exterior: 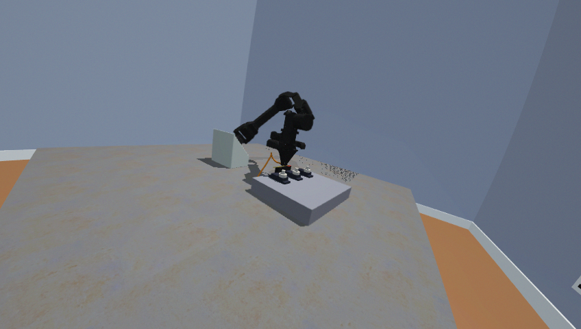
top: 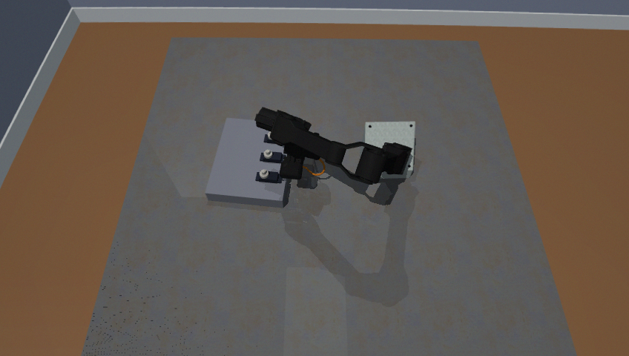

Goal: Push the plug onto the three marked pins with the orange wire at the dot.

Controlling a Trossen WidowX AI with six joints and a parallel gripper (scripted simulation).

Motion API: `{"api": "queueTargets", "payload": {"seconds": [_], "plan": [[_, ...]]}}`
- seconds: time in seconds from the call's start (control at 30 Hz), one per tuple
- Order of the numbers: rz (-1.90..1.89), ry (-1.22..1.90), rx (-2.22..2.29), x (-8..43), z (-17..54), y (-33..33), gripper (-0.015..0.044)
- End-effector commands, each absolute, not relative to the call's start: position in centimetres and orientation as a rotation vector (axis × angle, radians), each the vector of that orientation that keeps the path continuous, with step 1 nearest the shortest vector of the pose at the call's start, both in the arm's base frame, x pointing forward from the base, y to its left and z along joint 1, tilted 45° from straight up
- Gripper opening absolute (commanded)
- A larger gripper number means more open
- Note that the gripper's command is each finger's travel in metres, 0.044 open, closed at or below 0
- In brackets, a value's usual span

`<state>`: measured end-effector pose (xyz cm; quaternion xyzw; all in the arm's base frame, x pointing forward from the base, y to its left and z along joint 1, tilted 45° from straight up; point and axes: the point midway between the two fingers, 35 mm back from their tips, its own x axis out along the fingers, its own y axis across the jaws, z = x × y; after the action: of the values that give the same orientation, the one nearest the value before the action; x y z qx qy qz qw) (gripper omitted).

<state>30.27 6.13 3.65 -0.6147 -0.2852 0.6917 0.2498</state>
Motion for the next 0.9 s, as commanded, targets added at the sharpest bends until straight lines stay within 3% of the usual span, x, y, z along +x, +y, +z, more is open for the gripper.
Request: {"api": "queueTargets", "payload": {"seconds": [0.0, 0.37, 0.87], "plan": [[1.877, -0.783, -1.678, 30.3, 3.6, 6.4, 0.0157], [1.88, -0.78, -1.679, 31.0, 7.8, 2.2, 0.044], [1.88, -0.78, -1.679, 31.0, 7.8, 2.2, 0.044]]}}
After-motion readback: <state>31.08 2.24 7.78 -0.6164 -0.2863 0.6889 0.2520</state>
